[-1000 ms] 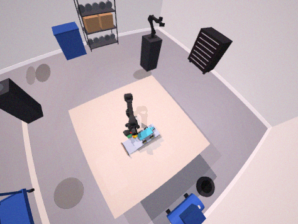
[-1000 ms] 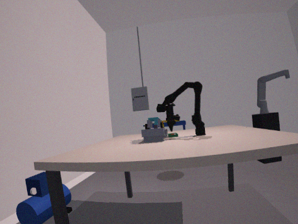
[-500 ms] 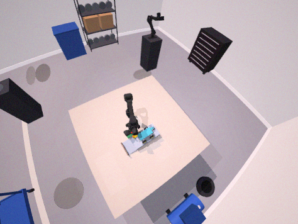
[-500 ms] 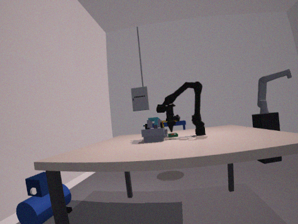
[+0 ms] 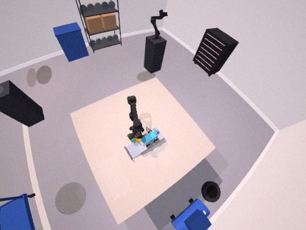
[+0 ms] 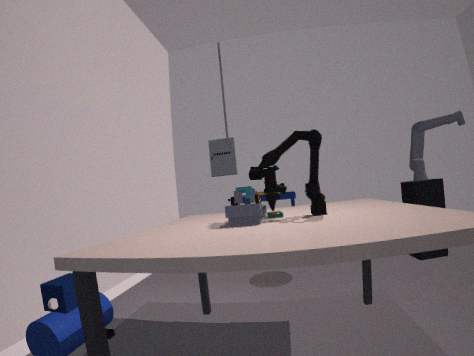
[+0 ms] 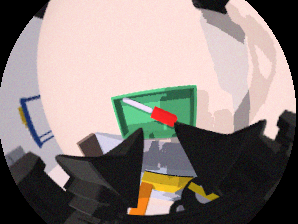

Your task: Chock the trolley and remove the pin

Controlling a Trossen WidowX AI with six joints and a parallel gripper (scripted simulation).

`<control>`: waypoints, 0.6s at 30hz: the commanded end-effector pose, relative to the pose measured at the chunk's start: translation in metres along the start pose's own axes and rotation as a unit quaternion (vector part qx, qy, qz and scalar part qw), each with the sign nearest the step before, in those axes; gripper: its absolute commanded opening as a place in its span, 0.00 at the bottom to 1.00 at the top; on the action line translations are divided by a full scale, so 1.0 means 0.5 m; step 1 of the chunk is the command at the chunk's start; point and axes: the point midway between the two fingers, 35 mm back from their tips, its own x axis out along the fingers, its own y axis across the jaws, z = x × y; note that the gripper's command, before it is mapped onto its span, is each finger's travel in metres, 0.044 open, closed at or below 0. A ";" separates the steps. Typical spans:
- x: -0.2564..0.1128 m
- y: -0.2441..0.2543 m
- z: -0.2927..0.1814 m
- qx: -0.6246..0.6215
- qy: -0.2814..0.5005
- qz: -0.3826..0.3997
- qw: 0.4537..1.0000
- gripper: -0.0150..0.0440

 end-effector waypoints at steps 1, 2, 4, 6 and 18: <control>0.005 -0.003 0.004 0.002 -0.003 0.001 1.000 0.58; 0.005 -0.004 0.005 0.002 -0.003 0.001 1.000 0.58; 0.006 -0.005 0.005 0.002 -0.003 0.001 1.000 0.58; 0.006 -0.006 0.005 0.002 -0.003 0.001 1.000 0.58; 0.001 -0.004 0.001 0.000 0.000 0.000 1.000 0.83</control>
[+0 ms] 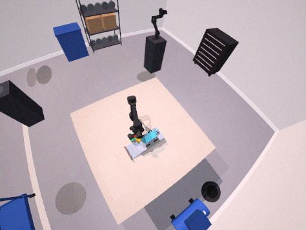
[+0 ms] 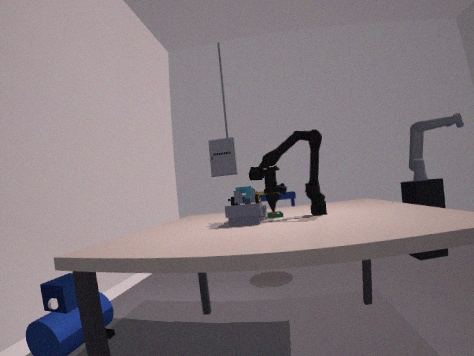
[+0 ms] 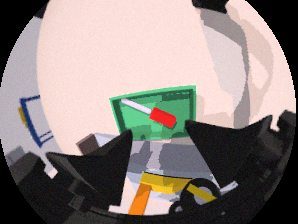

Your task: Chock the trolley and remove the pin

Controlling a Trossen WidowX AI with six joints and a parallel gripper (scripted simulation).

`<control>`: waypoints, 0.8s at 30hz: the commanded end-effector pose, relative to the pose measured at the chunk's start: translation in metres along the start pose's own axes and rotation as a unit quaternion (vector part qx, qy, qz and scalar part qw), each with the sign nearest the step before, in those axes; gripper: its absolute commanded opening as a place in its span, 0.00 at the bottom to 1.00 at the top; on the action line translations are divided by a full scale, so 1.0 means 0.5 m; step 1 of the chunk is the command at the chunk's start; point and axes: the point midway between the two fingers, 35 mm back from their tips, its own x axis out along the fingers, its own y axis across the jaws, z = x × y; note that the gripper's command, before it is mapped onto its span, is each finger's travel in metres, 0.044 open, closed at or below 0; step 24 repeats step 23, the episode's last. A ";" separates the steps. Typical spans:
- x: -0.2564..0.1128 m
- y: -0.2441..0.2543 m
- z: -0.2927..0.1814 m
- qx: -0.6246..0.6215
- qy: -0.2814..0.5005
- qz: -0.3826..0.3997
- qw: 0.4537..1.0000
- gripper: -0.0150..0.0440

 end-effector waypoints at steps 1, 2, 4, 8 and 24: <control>-0.007 0.001 0.000 0.000 -0.001 0.000 1.000 0.83; -0.013 0.002 0.001 0.001 -0.001 0.000 1.000 0.83; -0.034 0.003 0.005 0.002 -0.003 0.001 1.000 0.83; -0.053 0.004 0.010 0.002 -0.003 0.001 1.000 0.96; -0.138 0.015 0.017 0.002 -0.004 0.001 1.000 1.00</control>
